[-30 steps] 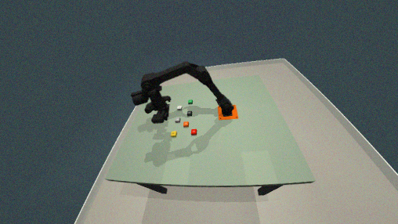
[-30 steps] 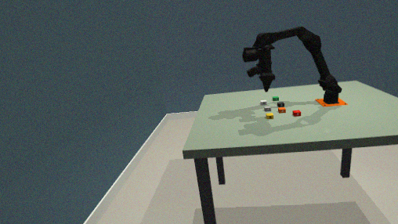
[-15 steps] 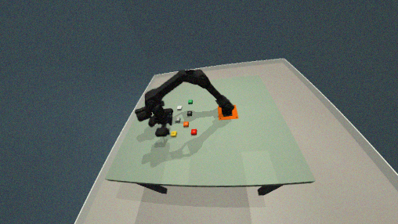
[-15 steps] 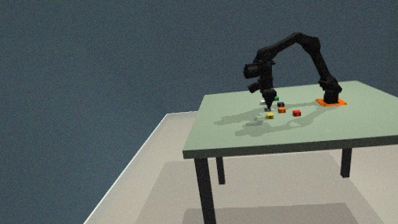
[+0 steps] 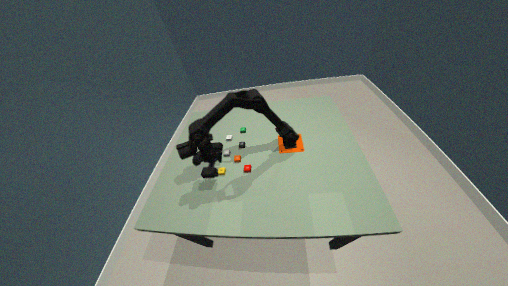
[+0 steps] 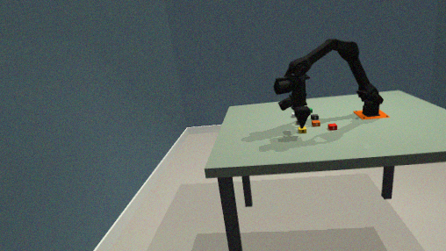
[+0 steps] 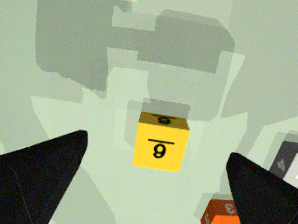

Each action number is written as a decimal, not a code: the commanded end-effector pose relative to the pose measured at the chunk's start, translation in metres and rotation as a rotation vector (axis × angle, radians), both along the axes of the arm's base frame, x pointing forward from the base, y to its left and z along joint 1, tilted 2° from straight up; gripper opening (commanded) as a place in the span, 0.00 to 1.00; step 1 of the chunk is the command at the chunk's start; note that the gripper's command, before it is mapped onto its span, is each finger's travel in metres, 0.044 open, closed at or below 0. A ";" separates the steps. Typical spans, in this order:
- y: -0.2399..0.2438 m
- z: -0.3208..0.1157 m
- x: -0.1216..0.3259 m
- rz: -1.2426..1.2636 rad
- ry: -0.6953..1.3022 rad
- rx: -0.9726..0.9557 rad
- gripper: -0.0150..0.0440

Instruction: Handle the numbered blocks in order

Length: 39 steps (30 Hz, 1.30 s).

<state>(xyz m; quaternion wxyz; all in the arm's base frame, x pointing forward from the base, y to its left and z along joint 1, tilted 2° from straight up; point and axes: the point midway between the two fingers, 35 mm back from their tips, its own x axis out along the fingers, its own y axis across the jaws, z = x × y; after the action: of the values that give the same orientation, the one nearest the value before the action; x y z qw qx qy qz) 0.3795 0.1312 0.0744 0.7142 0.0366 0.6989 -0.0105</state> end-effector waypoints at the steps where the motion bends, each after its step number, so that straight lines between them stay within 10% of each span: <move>1: 0.000 -0.009 0.000 -0.004 0.003 -0.001 0.93; 12: 0.001 -0.025 0.000 -0.004 0.003 -0.001 0.93; 23: 0.001 -0.025 0.000 -0.004 0.003 -0.001 0.46; 39: 0.001 -0.025 0.000 -0.004 0.003 -0.001 0.46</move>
<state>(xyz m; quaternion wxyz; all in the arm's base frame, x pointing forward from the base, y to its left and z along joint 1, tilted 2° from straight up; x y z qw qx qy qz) 0.3788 0.1316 0.0503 0.7127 0.0362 0.7004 -0.0110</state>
